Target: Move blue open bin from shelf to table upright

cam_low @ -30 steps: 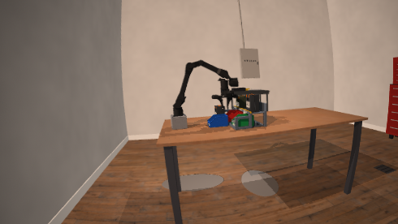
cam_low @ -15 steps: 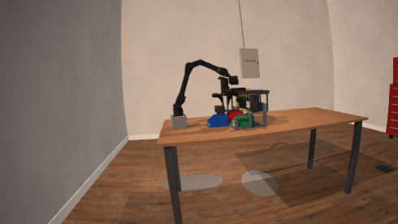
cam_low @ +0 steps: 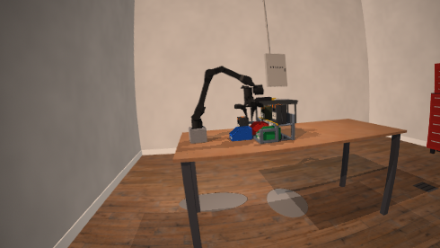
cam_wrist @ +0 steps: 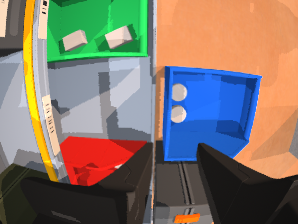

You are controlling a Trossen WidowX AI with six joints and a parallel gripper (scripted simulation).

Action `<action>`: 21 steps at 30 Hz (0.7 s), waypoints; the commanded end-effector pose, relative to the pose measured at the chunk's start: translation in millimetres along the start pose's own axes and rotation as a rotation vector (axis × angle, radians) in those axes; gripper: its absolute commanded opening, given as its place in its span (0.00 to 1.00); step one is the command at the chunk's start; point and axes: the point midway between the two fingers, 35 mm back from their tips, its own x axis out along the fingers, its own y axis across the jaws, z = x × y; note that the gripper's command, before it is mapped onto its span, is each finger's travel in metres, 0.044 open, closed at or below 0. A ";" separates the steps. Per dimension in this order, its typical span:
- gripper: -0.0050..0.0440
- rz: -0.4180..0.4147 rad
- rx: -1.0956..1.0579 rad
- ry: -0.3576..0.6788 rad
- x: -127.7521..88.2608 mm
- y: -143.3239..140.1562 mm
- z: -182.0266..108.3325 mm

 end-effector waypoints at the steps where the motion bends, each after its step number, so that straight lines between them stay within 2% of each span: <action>1: 0.41 0.024 0.000 -0.003 -3.7 2.8 0.4; 21: 0.41 0.024 -0.001 -0.004 2.1 3.0 0.4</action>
